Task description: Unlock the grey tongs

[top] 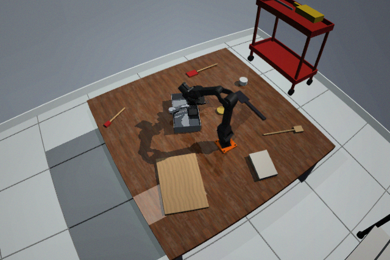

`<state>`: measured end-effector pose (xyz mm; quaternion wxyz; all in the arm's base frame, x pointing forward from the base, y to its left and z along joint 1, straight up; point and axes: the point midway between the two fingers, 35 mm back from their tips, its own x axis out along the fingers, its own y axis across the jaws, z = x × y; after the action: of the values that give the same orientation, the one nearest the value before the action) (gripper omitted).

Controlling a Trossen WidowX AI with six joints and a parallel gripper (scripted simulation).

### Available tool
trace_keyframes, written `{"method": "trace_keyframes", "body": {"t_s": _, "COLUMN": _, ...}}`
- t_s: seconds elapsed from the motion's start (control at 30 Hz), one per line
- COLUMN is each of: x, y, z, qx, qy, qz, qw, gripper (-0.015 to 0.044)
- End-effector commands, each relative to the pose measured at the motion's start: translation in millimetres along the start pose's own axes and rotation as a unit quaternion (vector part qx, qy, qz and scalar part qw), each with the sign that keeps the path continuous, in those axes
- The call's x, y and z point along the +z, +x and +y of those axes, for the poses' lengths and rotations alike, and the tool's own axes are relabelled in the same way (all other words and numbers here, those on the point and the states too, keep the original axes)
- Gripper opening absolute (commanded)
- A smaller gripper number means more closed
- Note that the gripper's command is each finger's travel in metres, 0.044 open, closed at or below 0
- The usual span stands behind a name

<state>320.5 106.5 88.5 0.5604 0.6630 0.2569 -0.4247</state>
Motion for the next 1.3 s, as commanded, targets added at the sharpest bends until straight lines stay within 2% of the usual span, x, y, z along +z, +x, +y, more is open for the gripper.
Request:
{"method": "trace_keyframes", "body": {"t_s": 0.0, "x": 1, "y": 8, "z": -3, "qx": -0.005, "qy": -0.003, "qz": 0.000, "qw": 1.000, "gripper": 0.0260}}
{"method": "trace_keyframes", "body": {"t_s": 0.63, "x": 3, "y": 32, "z": -4, "qx": -0.004, "qy": -0.003, "qz": 0.000, "qw": 1.000, "gripper": 0.0260}}
{"method": "trace_keyframes", "body": {"t_s": 0.73, "x": 3, "y": 30, "z": -2, "qx": 0.000, "qy": -0.001, "qz": -0.001, "qw": 1.000, "gripper": 0.0181}}
{"method": "trace_keyframes", "body": {"t_s": 1.27, "x": 3, "y": 30, "z": -2, "qx": 0.000, "qy": -0.001, "qz": -0.001, "qw": 1.000, "gripper": 0.0075}}
